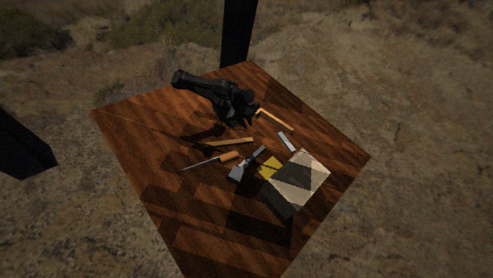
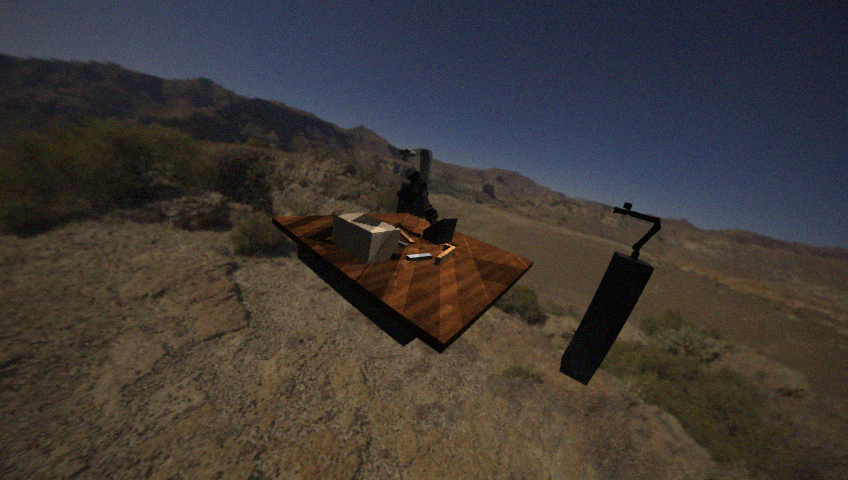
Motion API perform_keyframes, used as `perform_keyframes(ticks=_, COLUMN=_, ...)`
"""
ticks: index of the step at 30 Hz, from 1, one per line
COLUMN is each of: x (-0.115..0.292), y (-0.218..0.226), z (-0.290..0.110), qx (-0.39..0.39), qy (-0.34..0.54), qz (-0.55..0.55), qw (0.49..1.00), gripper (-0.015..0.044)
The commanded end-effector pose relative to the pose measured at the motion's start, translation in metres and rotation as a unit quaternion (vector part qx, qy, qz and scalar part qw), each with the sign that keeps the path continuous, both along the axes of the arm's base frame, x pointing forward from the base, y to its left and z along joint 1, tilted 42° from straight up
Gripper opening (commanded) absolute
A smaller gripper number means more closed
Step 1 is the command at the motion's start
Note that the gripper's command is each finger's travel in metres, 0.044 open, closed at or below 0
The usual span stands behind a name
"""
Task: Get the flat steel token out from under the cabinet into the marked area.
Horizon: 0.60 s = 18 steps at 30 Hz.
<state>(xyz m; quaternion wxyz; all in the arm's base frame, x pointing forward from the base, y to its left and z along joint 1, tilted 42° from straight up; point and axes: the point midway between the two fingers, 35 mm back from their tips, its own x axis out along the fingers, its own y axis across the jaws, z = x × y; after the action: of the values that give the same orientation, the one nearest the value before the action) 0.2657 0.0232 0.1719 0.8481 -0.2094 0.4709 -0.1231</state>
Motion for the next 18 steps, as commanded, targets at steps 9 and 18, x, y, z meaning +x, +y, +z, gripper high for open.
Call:
perform_keyframes(ticks=9, x=0.009, y=-0.101, z=0.012, qx=-0.057, qy=0.072, qz=-0.132, qw=0.987, gripper=0.012)
perform_keyframes(ticks=18, x=-0.009, y=-0.176, z=0.019, qx=-0.077, qy=0.135, qz=-0.221, qw=0.963, gripper=0.012)
